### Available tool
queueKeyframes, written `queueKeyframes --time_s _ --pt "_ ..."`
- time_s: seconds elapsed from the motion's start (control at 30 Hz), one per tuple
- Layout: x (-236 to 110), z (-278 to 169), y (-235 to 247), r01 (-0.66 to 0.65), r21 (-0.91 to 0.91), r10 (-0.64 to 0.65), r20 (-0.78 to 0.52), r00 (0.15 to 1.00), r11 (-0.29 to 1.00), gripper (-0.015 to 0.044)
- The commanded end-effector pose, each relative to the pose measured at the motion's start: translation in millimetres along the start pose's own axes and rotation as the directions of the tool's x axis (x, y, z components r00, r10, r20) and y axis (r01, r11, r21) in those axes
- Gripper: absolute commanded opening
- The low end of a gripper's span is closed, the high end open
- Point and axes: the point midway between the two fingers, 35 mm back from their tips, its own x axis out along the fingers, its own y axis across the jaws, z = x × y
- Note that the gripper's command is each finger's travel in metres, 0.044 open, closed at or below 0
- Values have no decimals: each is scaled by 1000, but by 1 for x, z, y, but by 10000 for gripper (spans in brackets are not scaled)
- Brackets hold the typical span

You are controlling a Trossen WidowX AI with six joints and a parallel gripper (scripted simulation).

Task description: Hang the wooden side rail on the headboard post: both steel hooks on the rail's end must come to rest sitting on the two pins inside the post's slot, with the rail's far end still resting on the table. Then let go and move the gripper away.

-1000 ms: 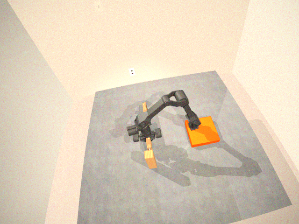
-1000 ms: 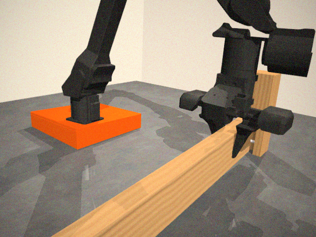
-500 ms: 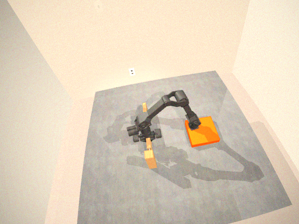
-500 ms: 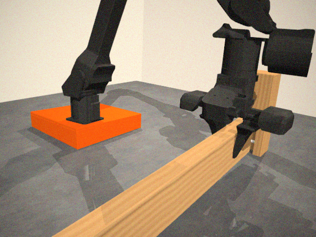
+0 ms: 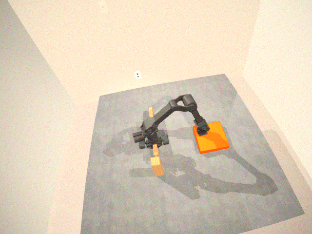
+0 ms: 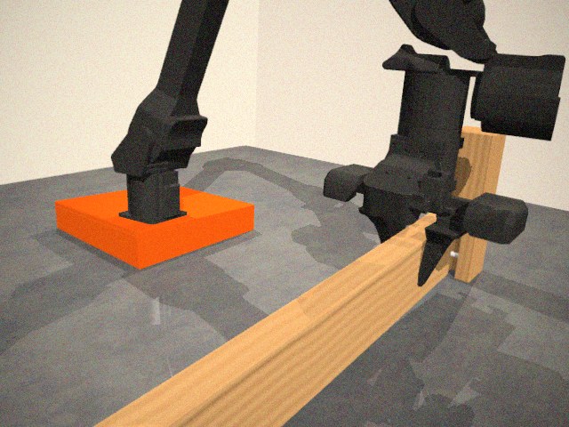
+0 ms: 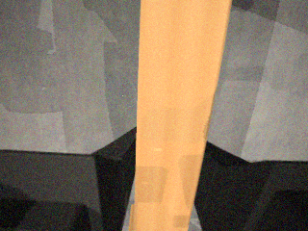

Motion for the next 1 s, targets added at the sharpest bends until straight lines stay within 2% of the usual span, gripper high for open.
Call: queueKeyframes --time_s 0.0,0.97 --pt "-4 -2 0 -11 3 12 -7 1000 1000 0" --pt "-6 -5 2 -12 3 12 -7 1000 1000 0"
